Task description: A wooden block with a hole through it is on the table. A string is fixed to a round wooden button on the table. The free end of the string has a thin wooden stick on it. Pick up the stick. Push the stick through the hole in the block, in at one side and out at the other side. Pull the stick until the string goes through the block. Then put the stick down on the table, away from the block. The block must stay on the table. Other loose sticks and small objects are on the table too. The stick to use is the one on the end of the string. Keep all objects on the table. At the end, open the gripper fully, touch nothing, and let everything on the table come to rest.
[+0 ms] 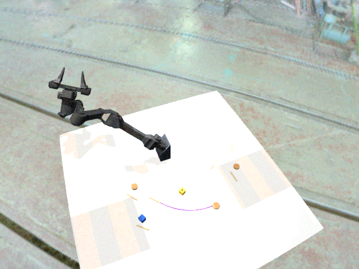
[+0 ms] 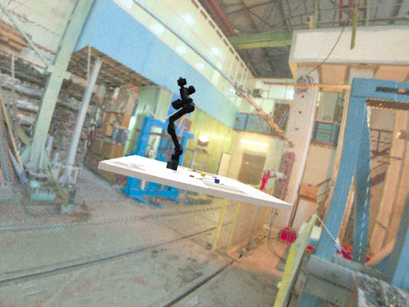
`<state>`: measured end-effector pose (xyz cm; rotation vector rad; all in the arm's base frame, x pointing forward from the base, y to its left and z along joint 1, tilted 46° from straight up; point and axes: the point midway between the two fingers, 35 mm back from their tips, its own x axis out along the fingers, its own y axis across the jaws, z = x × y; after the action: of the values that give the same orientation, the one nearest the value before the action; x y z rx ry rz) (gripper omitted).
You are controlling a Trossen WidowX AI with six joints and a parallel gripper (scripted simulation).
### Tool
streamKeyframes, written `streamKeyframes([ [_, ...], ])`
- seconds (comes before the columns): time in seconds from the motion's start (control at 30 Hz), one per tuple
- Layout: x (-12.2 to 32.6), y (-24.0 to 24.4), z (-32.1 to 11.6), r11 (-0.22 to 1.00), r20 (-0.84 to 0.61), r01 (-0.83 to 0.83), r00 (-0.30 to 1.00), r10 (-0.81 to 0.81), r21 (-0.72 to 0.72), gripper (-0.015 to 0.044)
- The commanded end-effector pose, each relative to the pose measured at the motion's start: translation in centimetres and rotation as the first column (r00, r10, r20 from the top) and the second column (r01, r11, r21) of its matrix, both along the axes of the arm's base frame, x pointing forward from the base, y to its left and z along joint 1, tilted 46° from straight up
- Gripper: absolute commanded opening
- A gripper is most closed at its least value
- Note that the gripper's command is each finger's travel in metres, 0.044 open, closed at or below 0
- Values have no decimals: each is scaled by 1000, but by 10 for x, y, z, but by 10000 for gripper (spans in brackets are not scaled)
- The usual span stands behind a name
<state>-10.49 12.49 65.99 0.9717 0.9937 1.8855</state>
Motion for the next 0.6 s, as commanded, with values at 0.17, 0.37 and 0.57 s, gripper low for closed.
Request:
streamKeyframes([
  [0.17, 25, 0, 14, 998, -169, -61, 984, 61, 9, 440],
  [0.37, 94, 1, 40, 980, -540, -182, 818, 197, 82, 440],
  [0.57, 138, 3, 47, 963, -723, -221, 639, 263, 154, 440],
])
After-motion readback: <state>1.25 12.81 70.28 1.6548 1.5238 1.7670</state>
